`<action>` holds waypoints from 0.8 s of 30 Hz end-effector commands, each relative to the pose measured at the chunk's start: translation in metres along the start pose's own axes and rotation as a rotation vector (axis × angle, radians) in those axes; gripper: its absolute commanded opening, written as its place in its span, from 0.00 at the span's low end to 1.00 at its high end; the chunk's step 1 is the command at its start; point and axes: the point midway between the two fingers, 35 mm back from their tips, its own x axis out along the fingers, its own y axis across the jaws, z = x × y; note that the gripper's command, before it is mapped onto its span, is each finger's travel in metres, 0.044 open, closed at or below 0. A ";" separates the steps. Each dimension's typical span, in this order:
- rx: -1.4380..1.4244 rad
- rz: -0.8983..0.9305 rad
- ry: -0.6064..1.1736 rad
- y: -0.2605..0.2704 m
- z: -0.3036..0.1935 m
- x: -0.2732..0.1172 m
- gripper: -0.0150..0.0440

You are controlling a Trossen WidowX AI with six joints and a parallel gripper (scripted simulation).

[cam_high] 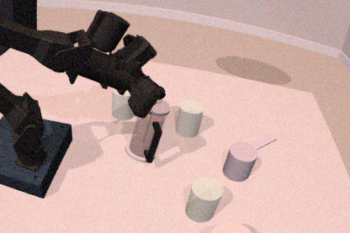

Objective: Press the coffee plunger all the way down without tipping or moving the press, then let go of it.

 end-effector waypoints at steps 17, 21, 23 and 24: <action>0.000 0.000 0.001 0.000 0.001 0.001 0.46; 0.000 0.000 0.001 0.000 0.001 0.001 0.50; 0.000 0.000 0.001 0.000 0.001 0.001 0.59; 0.000 0.000 0.001 0.000 0.001 0.001 0.63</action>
